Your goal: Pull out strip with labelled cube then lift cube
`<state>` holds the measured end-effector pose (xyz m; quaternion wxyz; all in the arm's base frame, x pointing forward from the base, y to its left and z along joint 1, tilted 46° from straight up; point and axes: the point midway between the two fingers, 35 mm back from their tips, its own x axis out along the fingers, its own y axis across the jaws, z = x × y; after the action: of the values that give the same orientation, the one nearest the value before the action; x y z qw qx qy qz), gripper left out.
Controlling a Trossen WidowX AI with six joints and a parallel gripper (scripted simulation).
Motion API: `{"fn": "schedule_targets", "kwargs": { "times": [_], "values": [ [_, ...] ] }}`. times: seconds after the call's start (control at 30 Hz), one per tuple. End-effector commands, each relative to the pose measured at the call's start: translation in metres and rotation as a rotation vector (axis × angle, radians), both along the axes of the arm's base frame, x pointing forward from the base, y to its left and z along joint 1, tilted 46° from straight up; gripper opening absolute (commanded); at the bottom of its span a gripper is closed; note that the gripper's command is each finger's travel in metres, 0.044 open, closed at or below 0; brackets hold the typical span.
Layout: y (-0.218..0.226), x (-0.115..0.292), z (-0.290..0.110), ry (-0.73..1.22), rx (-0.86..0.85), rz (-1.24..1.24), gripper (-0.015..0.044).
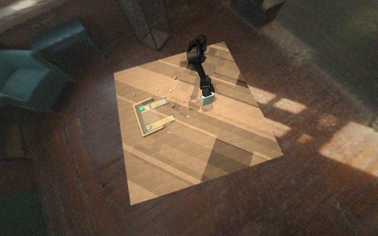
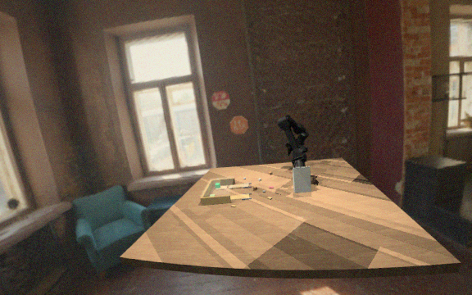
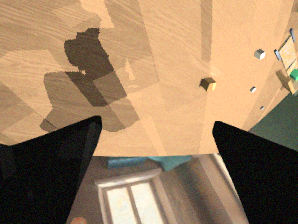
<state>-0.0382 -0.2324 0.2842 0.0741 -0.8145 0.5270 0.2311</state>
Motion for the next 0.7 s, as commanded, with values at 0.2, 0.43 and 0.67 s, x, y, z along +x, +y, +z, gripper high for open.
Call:
{"fn": "schedule_targets", "kwargs": {
  "times": [0.2, 0.43, 0.67],
  "values": [
    [-0.044, 0.059, -0.048, 0.547, -0.12, 0.456, 0.04],
    [-0.059, 0.124, -0.083, 0.929, -0.285, 0.791, 0.04],
    [-0.055, 0.192, -0.116, 1.322, -0.517, 1.103, 0.04]
  ]
}}
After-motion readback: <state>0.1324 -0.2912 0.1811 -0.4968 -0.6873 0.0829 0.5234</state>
